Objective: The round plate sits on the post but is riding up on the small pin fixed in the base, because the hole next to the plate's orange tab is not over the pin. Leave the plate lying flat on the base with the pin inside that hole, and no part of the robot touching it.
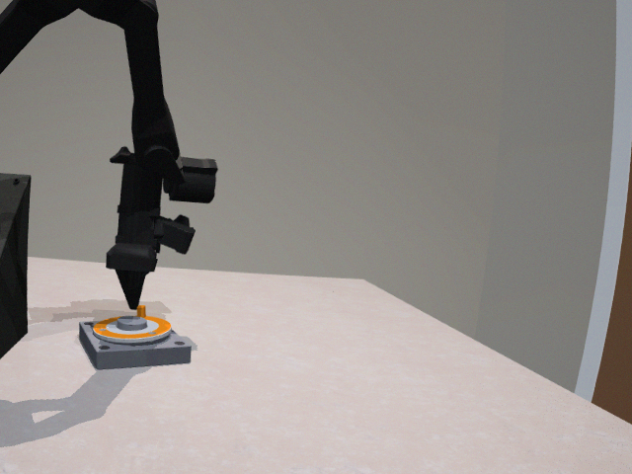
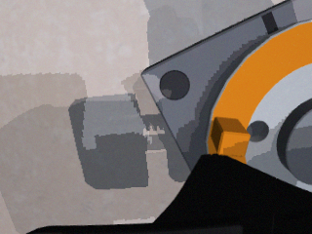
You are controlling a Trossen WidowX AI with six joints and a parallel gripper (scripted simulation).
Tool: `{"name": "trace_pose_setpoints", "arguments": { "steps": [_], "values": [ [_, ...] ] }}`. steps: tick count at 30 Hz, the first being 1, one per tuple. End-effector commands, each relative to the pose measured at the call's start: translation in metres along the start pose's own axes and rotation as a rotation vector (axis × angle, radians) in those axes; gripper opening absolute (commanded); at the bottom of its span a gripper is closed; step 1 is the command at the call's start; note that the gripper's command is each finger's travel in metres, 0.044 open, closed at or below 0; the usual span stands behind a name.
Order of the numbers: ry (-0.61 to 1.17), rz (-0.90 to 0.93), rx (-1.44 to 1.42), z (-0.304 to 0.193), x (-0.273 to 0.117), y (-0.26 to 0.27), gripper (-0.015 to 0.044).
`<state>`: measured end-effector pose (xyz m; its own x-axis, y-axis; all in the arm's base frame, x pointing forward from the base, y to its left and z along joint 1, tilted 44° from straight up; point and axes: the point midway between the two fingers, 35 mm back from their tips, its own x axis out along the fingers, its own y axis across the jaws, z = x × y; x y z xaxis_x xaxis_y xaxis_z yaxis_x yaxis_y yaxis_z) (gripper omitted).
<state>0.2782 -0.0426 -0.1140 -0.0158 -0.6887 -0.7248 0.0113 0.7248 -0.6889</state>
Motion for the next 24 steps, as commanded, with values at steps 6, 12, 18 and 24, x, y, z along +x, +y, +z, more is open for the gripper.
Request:
{"name": "trace_pose_setpoints", "arguments": {
  "steps": [6,12,18,24],
  "values": [
    [-0.008,-0.004,0.004,0.011,0.001,-0.002,0.0000],
    [-0.008,-0.004,0.004,0.013,0.001,-0.002,0.0000],
    [-0.008,-0.004,0.004,0.018,0.001,-0.003,0.0000],
    [-0.008,-0.004,0.004,0.021,0.001,-0.005,0.0000]
  ]
}}
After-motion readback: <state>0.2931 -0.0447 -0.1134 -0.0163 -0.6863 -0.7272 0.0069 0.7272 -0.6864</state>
